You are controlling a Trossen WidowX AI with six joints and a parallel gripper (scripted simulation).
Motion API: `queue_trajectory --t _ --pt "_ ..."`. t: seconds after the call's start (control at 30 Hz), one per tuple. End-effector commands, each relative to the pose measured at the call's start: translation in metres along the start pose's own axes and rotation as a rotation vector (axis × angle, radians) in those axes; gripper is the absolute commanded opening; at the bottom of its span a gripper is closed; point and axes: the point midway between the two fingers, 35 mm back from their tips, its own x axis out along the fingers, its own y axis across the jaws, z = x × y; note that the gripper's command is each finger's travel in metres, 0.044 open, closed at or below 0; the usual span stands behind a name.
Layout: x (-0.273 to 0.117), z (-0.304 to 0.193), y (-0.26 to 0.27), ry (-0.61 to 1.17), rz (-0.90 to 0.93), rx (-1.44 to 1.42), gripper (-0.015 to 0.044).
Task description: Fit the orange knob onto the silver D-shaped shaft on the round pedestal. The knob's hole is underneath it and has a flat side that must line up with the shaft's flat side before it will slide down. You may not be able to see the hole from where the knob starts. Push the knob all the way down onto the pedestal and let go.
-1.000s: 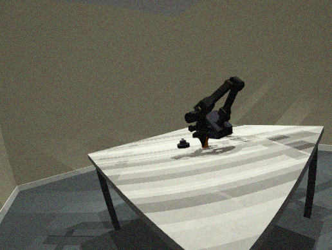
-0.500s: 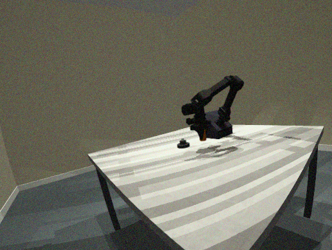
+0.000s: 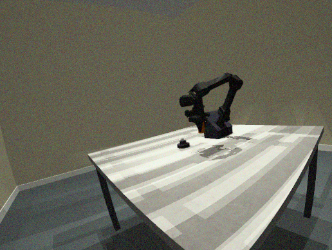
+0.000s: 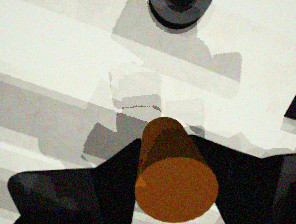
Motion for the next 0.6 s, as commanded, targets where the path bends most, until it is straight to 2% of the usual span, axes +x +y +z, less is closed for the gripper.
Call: queue_trajectory --t 0.0,0.27,0.57 --pt "-0.016 0.002 0.001 -0.006 0.006 -0.003 0.0000" --pt "-0.039 0.000 -0.001 0.000 0.008 -0.003 0.0000" --pt "-0.035 0.018 -0.002 -0.002 0.006 -0.002 0.0000"
